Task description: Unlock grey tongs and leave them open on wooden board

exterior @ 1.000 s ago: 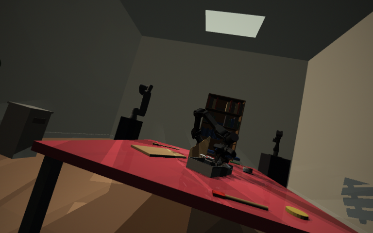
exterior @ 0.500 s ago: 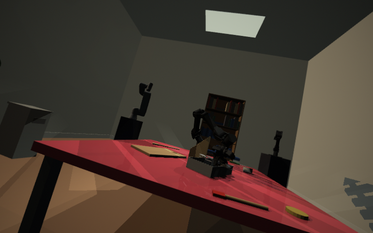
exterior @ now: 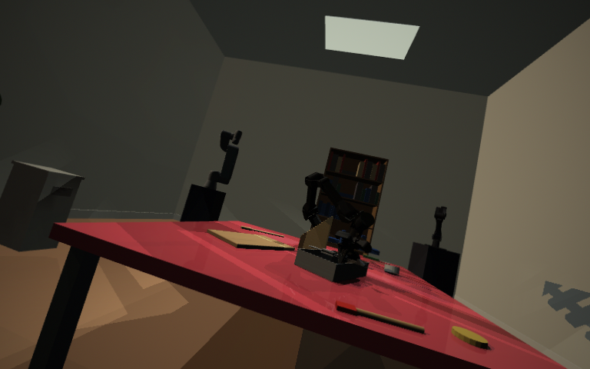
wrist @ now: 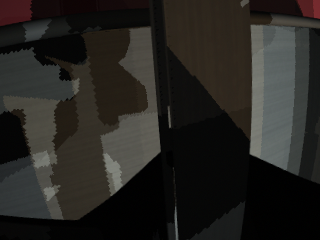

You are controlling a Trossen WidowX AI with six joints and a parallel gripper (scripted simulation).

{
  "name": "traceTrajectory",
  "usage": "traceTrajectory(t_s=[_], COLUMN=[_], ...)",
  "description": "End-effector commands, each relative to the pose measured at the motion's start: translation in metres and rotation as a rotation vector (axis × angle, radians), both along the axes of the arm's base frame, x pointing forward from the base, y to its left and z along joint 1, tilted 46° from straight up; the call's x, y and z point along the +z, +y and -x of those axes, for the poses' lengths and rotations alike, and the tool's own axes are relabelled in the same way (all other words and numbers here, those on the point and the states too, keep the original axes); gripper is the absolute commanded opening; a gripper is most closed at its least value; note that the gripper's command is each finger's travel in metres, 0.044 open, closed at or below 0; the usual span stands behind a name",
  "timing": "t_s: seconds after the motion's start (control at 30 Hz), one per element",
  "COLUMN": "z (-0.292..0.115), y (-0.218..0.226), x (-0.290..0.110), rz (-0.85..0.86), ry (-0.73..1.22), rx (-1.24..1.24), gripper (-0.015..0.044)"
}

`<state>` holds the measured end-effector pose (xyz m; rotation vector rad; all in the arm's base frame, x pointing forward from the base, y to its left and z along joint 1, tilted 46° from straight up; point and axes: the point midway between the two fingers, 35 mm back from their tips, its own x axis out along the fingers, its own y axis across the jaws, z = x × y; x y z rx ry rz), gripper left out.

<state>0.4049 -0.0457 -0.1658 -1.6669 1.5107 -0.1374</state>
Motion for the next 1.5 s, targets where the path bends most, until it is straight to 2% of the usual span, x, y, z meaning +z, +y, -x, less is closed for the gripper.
traceTrajectory(t_s=[0.0, 0.07, 0.33, 0.57, 1.0, 1.47], z=[-0.001, -0.001, -0.004, -0.013, -0.013, -0.014], y=[0.001, 0.001, 0.010, 0.055, 0.055, 0.055], x=[0.000, 0.000, 0.008, 0.054, 0.054, 0.045], rz=[-0.002, -0.002, -0.003, 0.002, -0.004, -0.165], ry=[-0.003, -0.003, -0.001, 0.009, 0.010, 0.032], rx=[0.000, 0.000, 0.001, 0.005, -0.001, -0.180], gripper=[0.0061, 0.0048, -0.0150, -0.0150, -0.0150, -0.0150])
